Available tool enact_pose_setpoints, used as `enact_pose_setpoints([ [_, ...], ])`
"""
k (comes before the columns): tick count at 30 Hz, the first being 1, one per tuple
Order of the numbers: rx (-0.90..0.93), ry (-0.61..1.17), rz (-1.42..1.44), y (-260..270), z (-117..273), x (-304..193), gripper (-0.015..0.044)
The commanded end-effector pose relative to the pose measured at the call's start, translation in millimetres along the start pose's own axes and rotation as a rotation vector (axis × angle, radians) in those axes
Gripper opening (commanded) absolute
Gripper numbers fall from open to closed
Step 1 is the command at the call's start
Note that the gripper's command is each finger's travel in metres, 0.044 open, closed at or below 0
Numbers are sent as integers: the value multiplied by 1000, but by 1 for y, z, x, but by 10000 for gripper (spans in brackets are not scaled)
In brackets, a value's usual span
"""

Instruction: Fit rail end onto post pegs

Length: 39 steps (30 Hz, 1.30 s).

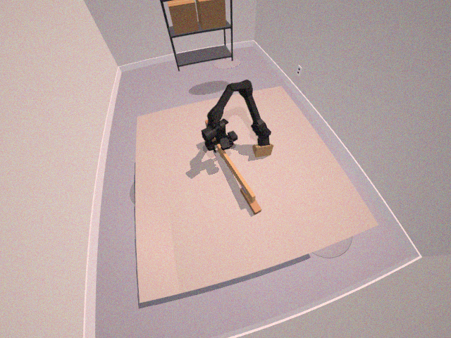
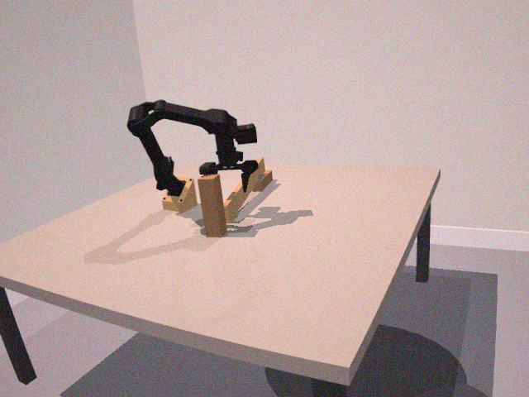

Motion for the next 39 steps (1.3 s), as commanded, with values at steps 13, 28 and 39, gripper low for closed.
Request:
enact_pose_setpoints([
  [13, 9, 6, 7, 0, -29, 0, 440],
  [28, 10, 8, 8, 1, -53, -1, 440],
  [39, 10, 10, 8, 2, -62, -1, 335],
])
Point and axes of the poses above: the point midway between the two fingers, 35 mm back from their tips, its own z axis back along the fingers, its own y axis across the jaws, x = y × z, the point moved 8 cm from there along z, back along the fingers, and after that the axes turned 7 degrees about z, right-handed, at the moved point
